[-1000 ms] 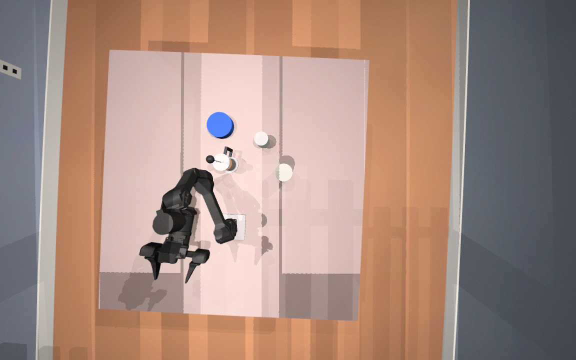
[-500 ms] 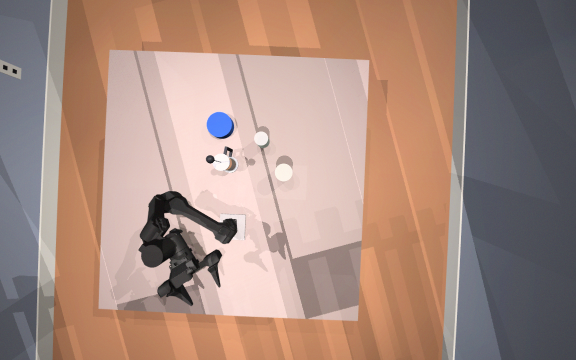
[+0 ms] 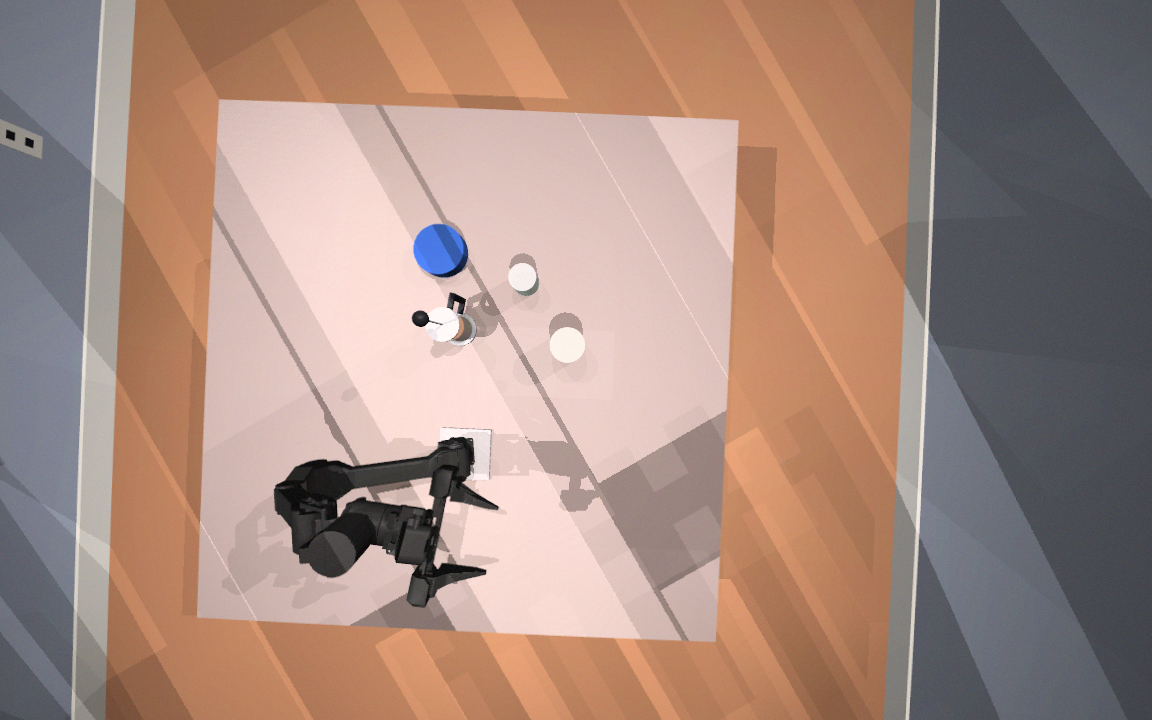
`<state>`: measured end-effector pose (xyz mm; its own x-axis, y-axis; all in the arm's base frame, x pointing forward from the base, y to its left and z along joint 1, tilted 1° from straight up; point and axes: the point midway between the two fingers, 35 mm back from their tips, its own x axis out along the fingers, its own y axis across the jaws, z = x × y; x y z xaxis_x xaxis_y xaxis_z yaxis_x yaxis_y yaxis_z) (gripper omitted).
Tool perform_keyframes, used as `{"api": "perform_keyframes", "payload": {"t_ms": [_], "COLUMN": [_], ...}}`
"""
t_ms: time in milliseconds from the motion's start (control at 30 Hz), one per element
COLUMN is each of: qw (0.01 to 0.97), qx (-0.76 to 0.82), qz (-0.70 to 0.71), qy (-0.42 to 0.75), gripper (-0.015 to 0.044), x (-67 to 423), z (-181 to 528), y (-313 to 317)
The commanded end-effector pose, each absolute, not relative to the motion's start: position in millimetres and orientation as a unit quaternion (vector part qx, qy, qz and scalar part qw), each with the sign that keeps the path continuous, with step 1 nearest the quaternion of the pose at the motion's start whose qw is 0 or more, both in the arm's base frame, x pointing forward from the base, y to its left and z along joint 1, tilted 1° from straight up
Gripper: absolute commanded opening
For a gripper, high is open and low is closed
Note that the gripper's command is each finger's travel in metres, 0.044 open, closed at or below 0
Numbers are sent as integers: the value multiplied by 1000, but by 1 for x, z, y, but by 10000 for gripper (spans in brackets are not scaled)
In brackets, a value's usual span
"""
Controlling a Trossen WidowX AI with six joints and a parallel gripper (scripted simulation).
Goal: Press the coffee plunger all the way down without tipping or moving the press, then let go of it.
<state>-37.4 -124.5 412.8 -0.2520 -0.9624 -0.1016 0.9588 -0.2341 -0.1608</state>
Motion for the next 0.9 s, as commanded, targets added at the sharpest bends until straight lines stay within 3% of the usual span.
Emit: {"api": "perform_keyframes", "payload": {"t_ms": [0,400,867], "qw": [695,881,964], "qx": [0,30,19], "qz": [-710,-445,-100], "qy": [110,160,245], "gripper": [440,440,440], "x": [-5,123,239], "z": [409,389,360], "y": [-150,-160,-46]}}
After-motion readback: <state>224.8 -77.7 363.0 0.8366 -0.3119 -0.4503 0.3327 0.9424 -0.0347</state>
